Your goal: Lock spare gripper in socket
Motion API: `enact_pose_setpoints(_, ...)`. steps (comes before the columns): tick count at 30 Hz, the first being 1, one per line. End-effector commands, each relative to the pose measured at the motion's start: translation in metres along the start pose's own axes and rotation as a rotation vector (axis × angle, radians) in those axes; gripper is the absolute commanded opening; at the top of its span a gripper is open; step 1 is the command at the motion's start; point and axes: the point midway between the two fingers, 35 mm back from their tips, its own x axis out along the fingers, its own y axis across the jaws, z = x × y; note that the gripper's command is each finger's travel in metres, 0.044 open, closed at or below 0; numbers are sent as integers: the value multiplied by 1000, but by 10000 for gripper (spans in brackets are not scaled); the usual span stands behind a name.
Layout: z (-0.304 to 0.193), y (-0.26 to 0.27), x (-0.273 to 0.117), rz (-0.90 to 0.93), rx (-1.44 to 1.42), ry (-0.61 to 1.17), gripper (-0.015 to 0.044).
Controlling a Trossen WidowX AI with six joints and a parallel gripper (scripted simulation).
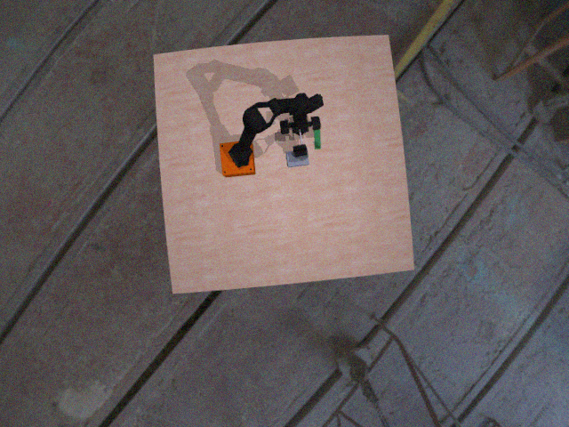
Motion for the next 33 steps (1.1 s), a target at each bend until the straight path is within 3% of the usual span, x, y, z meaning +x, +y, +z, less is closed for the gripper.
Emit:
enact_pose_setpoints(1, -3, 3, 3, 3, -4, 7, 0)
enact_pose_setpoints(33, -15, 3, 6, -20, 1, 6, 0)
